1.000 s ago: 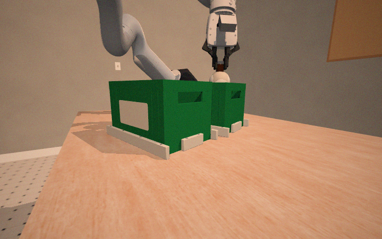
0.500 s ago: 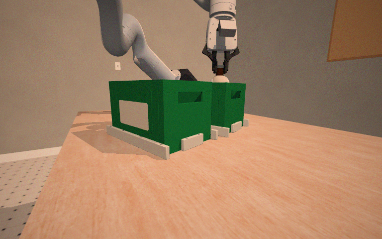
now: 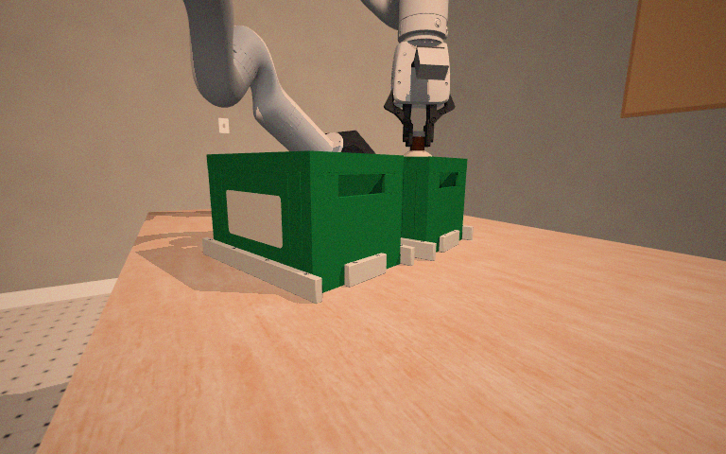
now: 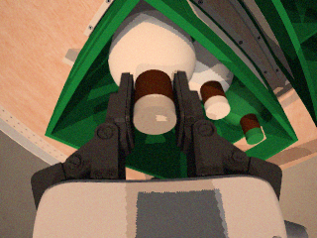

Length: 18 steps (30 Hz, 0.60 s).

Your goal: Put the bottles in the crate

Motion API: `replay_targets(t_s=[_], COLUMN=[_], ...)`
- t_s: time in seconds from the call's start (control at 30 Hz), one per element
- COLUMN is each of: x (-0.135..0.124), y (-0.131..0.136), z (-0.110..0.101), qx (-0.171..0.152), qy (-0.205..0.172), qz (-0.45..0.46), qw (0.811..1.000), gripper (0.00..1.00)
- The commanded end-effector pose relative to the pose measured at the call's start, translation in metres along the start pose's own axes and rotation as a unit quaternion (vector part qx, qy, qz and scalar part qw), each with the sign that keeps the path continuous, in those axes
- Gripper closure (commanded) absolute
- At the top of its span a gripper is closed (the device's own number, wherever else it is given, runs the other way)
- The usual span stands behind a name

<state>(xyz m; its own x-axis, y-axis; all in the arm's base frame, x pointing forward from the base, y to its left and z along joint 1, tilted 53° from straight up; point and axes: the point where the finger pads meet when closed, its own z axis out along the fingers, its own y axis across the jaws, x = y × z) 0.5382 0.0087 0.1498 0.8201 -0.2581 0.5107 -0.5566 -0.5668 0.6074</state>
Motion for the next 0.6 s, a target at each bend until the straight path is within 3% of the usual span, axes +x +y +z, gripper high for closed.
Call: replay_targets(t_s=[0.0, 0.57], x=[0.001, 0.001], y=[0.0, 0.0], z=[0.004, 0.019], qx=[0.001, 0.001], qy=[0.001, 0.001], qz=[0.0, 0.0], qw=[1.0, 1.0], gripper=[1.0, 1.0])
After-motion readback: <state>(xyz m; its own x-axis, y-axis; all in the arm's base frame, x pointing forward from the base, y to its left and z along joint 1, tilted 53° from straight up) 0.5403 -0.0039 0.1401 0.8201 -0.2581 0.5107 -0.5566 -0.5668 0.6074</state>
